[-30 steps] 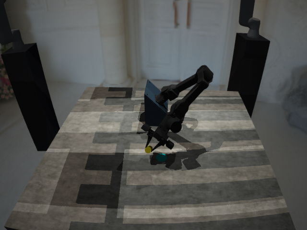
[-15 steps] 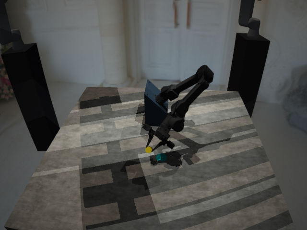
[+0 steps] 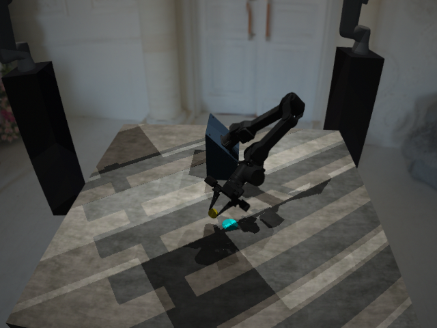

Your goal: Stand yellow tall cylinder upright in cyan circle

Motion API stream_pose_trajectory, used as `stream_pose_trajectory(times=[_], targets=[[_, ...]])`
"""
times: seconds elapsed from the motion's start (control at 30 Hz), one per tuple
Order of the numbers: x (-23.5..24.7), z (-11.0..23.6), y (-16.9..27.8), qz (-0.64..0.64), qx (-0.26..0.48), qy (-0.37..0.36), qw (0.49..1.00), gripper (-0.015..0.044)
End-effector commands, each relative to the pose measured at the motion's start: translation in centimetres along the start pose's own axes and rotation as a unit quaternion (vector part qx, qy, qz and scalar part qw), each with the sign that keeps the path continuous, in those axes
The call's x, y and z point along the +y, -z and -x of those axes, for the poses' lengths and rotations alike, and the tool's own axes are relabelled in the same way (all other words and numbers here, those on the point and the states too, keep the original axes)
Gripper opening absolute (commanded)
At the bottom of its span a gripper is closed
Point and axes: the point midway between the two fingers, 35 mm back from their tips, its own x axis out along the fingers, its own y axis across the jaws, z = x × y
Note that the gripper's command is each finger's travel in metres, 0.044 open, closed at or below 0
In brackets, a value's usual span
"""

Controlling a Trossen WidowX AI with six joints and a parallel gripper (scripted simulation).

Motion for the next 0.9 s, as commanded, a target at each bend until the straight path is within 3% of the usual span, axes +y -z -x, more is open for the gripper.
stream_pose_trajectory(times=[0.0,0.87], targets=[[0.0,0.2,-0.1,-0.007,-0.016,0.001,1.000,0.0105],[0.4,1.8,-0.4,-0.043,-0.102,-0.014,0.994,0.0105]])
